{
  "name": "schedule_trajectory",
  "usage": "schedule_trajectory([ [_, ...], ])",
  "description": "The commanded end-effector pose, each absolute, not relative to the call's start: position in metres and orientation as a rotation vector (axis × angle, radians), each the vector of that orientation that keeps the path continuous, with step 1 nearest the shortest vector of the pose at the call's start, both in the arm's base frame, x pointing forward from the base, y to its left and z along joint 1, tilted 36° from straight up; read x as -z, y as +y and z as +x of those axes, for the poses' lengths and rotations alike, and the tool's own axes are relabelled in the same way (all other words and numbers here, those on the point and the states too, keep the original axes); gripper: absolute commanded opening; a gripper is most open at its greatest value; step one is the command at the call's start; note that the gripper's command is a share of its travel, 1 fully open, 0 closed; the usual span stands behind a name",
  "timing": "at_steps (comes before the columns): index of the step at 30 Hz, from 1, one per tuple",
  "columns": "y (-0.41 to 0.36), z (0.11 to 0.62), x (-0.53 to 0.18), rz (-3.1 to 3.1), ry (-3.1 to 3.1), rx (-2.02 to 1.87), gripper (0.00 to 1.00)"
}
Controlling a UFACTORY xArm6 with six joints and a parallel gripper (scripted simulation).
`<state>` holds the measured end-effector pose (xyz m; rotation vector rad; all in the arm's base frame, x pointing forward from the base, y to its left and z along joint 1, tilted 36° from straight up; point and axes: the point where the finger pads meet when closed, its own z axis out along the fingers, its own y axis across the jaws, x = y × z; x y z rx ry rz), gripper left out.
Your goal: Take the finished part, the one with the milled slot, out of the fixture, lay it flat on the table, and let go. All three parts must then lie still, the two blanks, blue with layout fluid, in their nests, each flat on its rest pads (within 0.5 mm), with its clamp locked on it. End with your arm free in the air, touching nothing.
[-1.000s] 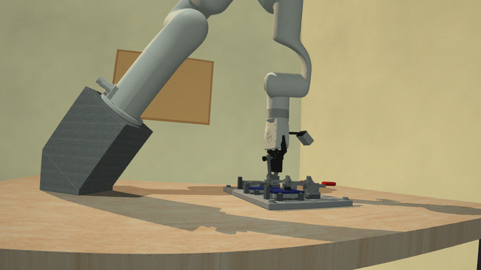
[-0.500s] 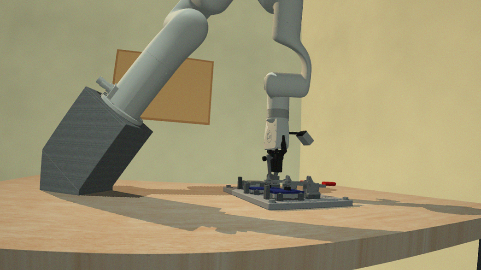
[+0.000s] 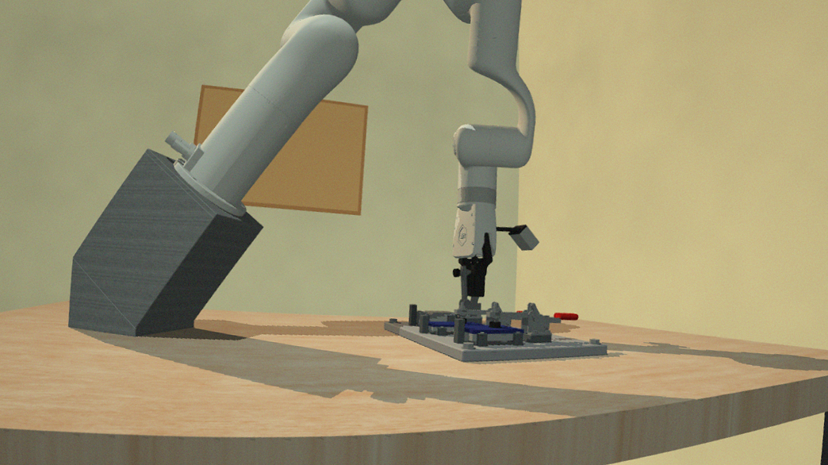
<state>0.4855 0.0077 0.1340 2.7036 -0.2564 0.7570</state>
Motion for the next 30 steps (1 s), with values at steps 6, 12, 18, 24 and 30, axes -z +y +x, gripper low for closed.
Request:
schedule_trajectory([
  [6, 0.0084, 0.4848, -0.1342, 2.704, -0.256, -0.761, 0.00],
  [12, 0.0084, 0.4847, -0.1341, 2.704, -0.256, -0.761, 0.00],
  [18, 0.0084, 0.4847, -0.1340, 2.704, -0.256, -0.761, 0.00],
  [24, 0.0084, 0.4846, -0.1340, 2.704, -0.256, -0.761, 0.47],
  [30, 0.0083, 0.4849, -0.1344, 2.703, -0.256, -0.762, 0.47],
])
